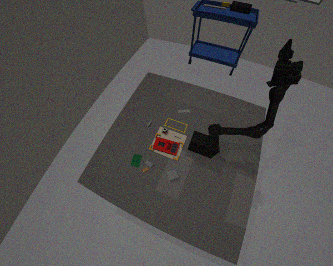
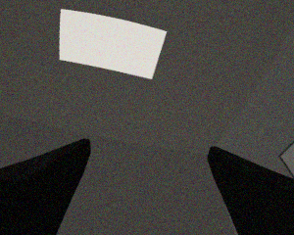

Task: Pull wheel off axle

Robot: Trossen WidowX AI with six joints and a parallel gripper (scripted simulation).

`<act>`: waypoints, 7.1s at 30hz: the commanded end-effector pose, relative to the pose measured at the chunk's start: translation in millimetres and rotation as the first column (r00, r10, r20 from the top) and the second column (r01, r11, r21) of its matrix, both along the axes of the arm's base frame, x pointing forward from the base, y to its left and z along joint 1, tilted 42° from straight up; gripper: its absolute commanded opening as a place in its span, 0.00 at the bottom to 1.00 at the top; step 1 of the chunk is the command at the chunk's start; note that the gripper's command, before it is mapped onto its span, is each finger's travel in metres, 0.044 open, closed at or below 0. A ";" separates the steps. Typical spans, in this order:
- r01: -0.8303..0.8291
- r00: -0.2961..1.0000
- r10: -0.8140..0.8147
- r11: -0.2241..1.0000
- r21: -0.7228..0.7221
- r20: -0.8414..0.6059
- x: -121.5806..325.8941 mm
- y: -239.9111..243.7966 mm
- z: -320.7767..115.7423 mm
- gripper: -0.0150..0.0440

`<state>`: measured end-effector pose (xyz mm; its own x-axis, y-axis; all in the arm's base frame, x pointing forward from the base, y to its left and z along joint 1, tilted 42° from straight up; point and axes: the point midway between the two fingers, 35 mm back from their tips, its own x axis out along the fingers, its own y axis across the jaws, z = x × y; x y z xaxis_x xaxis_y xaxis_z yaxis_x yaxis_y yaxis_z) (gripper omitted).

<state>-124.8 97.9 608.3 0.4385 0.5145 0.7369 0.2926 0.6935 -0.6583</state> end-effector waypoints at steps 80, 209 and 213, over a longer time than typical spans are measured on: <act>0.624 -0.781 0.088 0.143 -0.768 -0.618 489.7 -202.6 -572.4 0.76; 0.552 -0.833 0.075 0.072 -0.831 -0.548 471.5 -236.7 -627.0 0.25; 0.552 -0.833 0.074 0.072 -0.831 -0.548 471.6 -235.8 -626.0 0.25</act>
